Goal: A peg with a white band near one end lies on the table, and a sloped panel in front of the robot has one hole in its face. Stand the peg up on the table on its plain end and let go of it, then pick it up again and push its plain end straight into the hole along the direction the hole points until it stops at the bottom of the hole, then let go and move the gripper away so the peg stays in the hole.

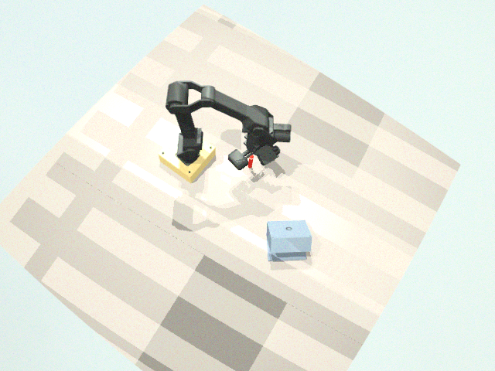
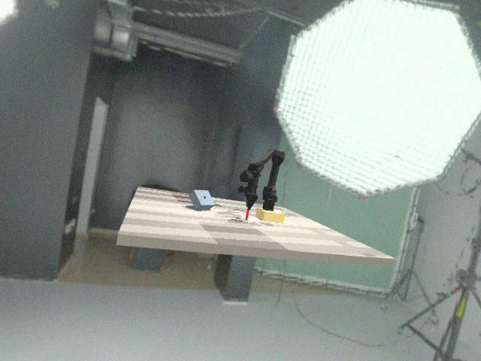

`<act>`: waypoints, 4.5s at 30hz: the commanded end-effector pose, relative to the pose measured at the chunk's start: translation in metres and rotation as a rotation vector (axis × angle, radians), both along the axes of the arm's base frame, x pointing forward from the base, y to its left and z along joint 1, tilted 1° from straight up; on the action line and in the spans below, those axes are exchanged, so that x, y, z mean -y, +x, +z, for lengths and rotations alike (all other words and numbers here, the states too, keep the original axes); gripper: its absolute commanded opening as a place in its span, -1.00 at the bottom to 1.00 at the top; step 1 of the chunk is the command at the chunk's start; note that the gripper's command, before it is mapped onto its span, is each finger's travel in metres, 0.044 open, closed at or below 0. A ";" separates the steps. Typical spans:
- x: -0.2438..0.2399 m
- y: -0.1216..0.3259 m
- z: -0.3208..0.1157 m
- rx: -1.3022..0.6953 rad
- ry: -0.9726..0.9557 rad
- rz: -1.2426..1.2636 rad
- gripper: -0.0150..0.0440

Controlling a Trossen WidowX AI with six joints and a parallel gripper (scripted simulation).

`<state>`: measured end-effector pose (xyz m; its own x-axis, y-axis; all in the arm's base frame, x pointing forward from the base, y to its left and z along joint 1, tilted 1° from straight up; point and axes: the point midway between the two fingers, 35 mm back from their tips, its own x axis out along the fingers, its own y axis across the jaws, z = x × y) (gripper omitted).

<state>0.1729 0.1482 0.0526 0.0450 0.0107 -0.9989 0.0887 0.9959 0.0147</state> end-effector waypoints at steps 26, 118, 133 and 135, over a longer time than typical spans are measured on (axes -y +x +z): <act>0.001 -0.001 -0.029 -0.002 -0.002 0.000 0.38; 0.018 0.118 0.079 0.339 -0.380 0.229 -0.49; 0.024 0.151 0.091 0.411 -0.522 0.279 -0.49; 0.025 0.155 0.093 0.419 -0.542 0.285 -0.49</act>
<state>0.3201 0.1236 0.1409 0.4738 -0.3930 -0.7881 -0.0834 0.8708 -0.4844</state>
